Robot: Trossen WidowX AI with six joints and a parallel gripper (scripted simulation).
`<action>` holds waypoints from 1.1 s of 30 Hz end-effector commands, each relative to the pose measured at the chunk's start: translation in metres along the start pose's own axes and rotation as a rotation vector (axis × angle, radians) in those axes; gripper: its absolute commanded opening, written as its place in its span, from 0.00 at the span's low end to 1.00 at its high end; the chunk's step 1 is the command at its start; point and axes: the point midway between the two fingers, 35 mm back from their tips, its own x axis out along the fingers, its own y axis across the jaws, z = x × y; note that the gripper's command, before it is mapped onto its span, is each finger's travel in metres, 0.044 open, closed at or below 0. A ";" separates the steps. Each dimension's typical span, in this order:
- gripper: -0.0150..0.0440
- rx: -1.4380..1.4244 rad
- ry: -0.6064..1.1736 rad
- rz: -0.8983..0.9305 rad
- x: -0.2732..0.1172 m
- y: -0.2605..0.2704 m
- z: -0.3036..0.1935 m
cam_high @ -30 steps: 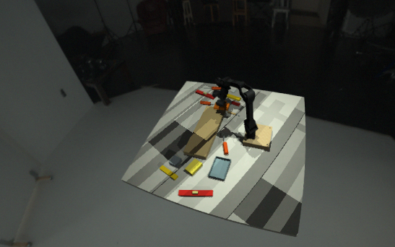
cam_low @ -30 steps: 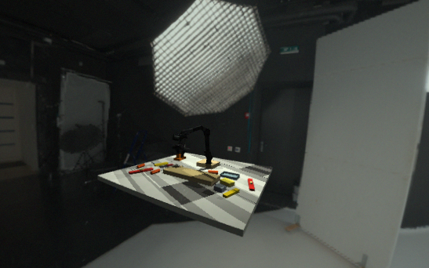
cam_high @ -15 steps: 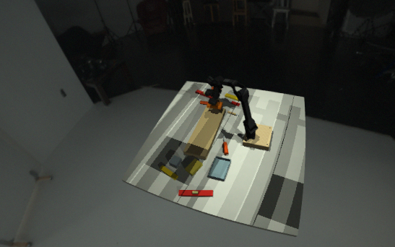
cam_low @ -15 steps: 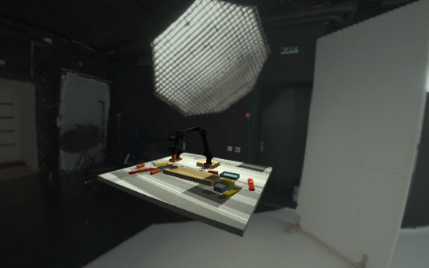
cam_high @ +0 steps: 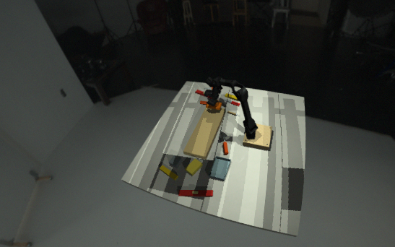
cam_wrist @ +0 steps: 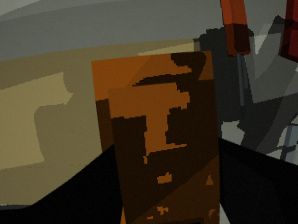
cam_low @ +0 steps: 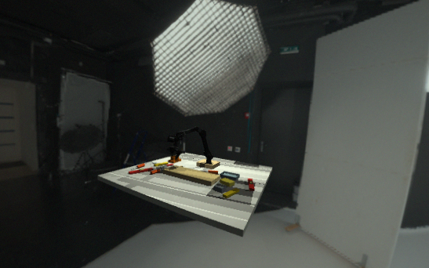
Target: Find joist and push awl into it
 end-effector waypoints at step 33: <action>0.25 0.004 0.004 -0.001 0.052 0.000 -0.017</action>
